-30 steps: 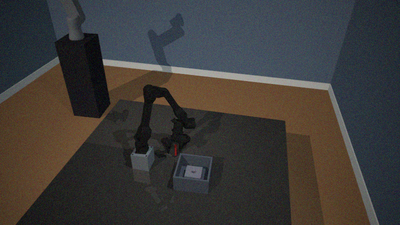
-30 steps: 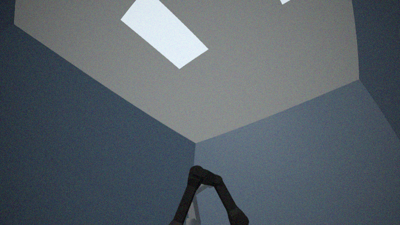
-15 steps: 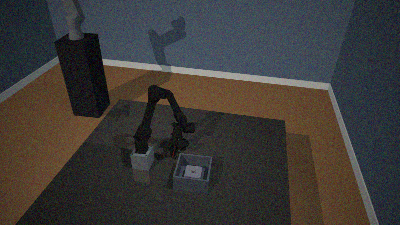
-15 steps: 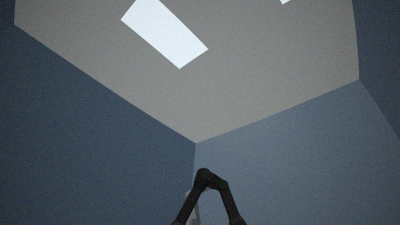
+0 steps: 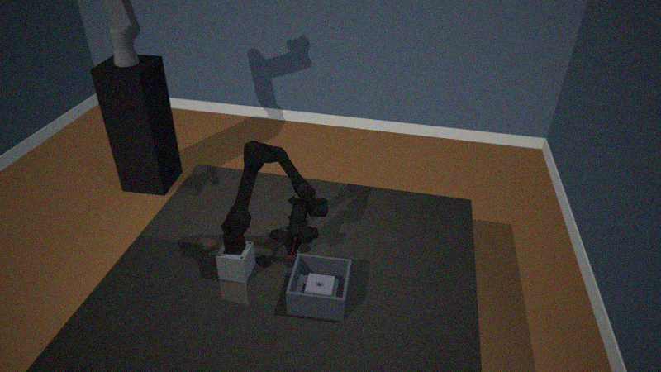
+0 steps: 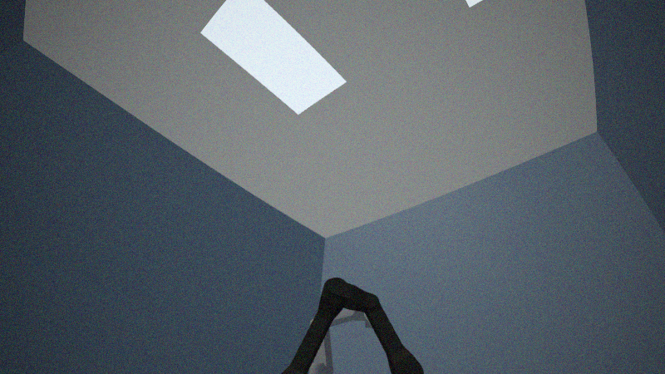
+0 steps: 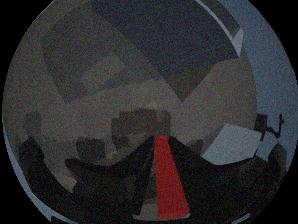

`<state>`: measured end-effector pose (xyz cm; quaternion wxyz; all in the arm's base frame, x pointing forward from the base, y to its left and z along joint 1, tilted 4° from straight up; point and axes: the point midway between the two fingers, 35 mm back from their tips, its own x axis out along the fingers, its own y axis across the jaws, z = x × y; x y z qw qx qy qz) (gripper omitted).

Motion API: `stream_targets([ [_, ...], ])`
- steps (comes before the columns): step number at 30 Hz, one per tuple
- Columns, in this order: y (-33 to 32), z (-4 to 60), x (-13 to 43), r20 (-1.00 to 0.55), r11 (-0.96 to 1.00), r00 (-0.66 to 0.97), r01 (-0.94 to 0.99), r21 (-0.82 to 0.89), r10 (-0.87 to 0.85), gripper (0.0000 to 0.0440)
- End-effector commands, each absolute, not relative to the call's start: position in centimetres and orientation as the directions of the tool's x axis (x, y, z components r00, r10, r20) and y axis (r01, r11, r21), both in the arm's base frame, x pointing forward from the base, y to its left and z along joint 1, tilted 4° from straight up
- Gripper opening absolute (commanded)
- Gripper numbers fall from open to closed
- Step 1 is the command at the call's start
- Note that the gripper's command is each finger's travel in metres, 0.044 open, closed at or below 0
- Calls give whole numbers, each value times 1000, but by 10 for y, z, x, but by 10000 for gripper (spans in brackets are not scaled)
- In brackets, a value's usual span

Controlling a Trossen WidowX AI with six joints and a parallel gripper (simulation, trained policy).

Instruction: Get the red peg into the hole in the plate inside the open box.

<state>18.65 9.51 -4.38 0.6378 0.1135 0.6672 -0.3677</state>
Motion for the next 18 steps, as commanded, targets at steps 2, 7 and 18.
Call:
stream_targets([
  [2,92,-24,202,-937,697,-124,638,-327,-326,0],
  [7,87,-5,215,-935,688,-101,651,-321,-341,0],
  [18,67,38,249,-930,635,-56,716,-291,-363,0],
])
